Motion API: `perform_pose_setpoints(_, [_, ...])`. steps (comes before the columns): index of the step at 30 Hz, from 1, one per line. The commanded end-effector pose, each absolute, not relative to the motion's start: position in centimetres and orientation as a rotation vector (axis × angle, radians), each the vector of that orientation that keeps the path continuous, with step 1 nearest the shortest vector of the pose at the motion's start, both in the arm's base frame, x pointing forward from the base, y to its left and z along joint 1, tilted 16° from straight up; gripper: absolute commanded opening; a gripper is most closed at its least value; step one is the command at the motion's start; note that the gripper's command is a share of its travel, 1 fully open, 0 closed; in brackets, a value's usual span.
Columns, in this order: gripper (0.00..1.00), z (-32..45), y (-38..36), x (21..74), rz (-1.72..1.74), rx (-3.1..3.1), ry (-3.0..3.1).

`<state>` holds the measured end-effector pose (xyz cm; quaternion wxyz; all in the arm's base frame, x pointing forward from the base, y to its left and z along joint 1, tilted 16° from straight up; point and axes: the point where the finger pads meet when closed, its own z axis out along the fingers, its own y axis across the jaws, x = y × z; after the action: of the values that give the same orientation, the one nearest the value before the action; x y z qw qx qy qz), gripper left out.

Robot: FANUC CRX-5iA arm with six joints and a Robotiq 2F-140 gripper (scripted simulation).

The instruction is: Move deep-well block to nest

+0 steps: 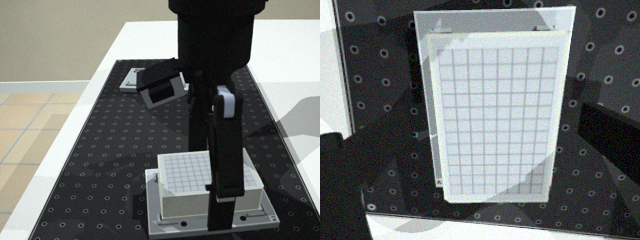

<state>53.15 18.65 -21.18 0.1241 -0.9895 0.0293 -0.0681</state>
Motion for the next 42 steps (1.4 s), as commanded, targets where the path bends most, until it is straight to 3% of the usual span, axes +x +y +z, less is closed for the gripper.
perform_pose_setpoints(1, [0.63,-21.09,18.65,53.24,-0.201,-2.884,0.085])
perform_pose_setpoints(40, [0.6,-21.02,18.63,53.23,-0.201,-2.884,0.085])
perform_pose_setpoints(41, [0.1,-21.02,18.63,53.23,-0.201,-2.884,0.085])
perform_pose_setpoints(42, [0.1,-21.02,18.63,53.23,-0.201,-2.884,0.085])
